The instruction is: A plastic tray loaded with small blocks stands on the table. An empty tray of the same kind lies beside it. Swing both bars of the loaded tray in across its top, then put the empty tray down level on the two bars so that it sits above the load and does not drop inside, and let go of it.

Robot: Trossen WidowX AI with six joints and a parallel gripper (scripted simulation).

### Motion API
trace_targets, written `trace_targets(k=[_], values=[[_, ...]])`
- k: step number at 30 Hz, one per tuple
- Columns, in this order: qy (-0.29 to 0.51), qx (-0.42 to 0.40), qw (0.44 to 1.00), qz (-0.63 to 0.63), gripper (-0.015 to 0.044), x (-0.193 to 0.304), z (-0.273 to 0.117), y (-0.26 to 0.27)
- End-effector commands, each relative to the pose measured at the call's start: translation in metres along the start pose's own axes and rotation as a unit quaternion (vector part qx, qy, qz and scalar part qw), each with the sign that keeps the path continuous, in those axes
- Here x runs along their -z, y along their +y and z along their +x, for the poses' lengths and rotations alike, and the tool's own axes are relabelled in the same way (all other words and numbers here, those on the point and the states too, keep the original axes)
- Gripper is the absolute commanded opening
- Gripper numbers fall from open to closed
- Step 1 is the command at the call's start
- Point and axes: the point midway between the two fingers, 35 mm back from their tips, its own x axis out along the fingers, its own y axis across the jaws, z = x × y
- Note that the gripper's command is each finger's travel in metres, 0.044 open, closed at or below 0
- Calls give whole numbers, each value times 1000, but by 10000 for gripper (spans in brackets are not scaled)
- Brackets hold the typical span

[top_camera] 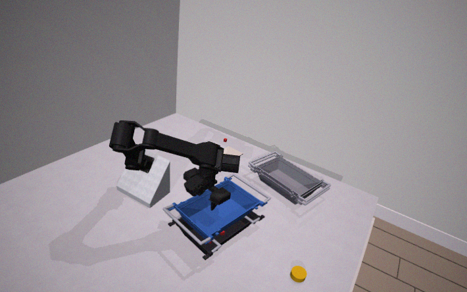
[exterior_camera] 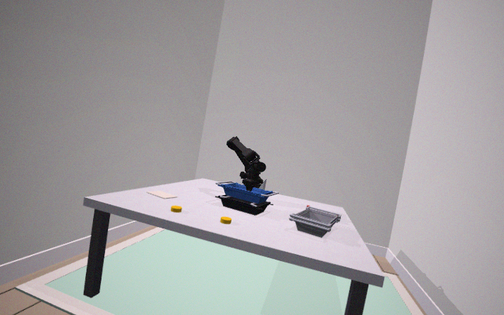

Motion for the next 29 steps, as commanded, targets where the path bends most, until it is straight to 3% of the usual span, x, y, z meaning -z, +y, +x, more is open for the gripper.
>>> trace_targets(k=[1,10,25,29], values=[[0,0,1000,0,440,0,0,0],[1,0,1000,0,440,1,-10,2],[4,2,1000,-3,440,2,-101,1],[3,2,1000,-3,440,0,-110,0]])
